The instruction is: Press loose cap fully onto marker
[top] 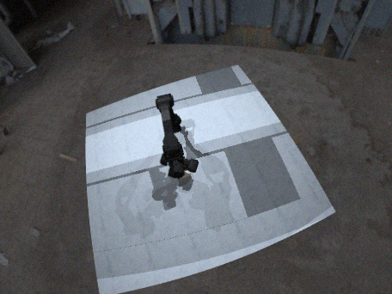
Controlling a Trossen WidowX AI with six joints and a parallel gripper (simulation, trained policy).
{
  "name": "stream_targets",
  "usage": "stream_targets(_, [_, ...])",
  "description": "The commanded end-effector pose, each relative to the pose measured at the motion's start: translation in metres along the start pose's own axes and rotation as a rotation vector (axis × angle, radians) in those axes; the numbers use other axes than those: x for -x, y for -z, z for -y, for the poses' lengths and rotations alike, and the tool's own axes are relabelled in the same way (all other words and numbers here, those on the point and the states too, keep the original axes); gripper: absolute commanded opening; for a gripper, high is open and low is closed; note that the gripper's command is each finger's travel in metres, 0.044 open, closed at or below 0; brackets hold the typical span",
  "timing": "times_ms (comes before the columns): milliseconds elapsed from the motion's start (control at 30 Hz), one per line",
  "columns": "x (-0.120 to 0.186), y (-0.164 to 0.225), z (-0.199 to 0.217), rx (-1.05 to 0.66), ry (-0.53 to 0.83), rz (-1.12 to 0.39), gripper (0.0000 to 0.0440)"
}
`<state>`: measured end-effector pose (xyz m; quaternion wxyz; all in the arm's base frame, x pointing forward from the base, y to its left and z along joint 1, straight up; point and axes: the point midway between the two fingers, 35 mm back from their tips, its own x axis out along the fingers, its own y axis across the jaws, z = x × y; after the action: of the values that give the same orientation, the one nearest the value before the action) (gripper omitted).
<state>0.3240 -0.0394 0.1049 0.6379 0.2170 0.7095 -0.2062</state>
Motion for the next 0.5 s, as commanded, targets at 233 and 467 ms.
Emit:
stream_targets(233, [-0.019,0.008,0.009,0.027,0.034,-0.053,0.0151])
stream_targets(467, [-0.015,0.018,0.012,0.035,0.024,-0.073,0.0273])
